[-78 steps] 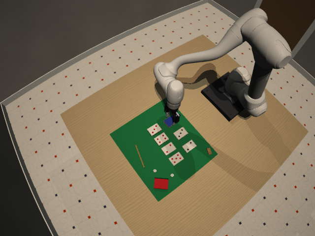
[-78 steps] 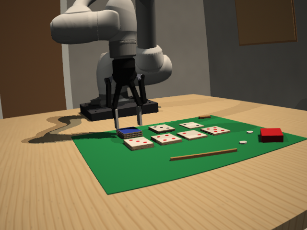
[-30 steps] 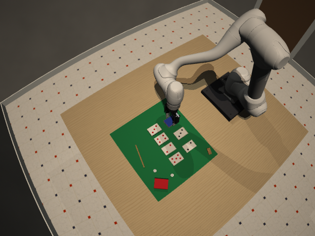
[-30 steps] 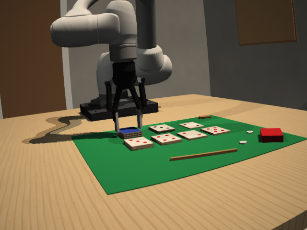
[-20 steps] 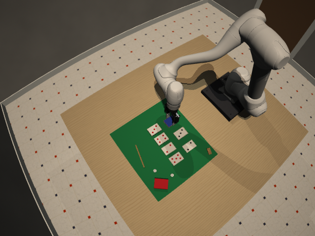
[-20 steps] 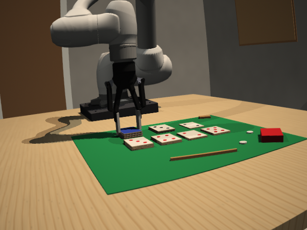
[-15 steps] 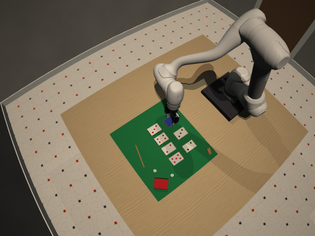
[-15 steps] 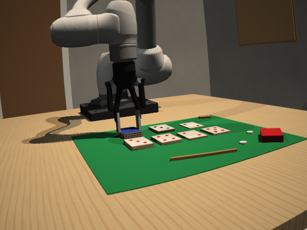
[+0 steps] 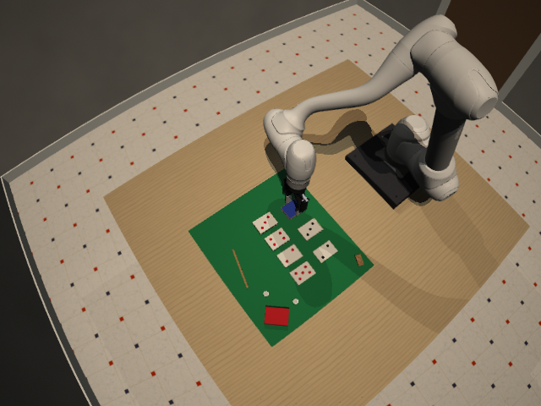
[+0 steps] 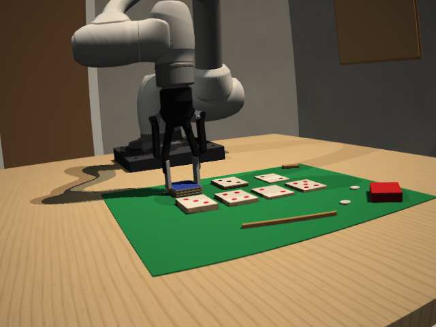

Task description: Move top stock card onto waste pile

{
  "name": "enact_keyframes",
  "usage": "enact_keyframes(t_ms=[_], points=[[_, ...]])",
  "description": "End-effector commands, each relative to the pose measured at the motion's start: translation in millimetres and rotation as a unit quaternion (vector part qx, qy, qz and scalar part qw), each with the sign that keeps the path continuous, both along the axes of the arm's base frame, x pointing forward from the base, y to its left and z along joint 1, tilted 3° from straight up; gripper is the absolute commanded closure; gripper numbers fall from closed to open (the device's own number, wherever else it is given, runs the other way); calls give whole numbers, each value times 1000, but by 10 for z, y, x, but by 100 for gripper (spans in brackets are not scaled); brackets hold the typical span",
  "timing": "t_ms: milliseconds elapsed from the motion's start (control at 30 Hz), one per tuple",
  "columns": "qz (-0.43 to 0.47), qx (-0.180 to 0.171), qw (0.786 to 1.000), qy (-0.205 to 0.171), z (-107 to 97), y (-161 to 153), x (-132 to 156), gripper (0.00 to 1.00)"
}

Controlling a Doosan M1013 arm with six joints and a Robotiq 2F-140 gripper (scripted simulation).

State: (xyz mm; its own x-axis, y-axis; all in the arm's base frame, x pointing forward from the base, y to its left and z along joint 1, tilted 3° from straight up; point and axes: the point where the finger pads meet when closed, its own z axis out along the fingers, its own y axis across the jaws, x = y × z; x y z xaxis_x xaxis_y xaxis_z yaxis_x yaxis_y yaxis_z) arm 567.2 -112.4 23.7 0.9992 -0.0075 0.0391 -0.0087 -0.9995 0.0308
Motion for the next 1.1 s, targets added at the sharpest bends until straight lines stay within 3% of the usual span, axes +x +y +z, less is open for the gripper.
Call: enact_keyframes(t_ms=[0,733,1067], points=[[0,0,1000,0,1,0,0,57],[0,0,1000,0,7,0,0,57],[0,0,1000,0,228,7,-9,57]])
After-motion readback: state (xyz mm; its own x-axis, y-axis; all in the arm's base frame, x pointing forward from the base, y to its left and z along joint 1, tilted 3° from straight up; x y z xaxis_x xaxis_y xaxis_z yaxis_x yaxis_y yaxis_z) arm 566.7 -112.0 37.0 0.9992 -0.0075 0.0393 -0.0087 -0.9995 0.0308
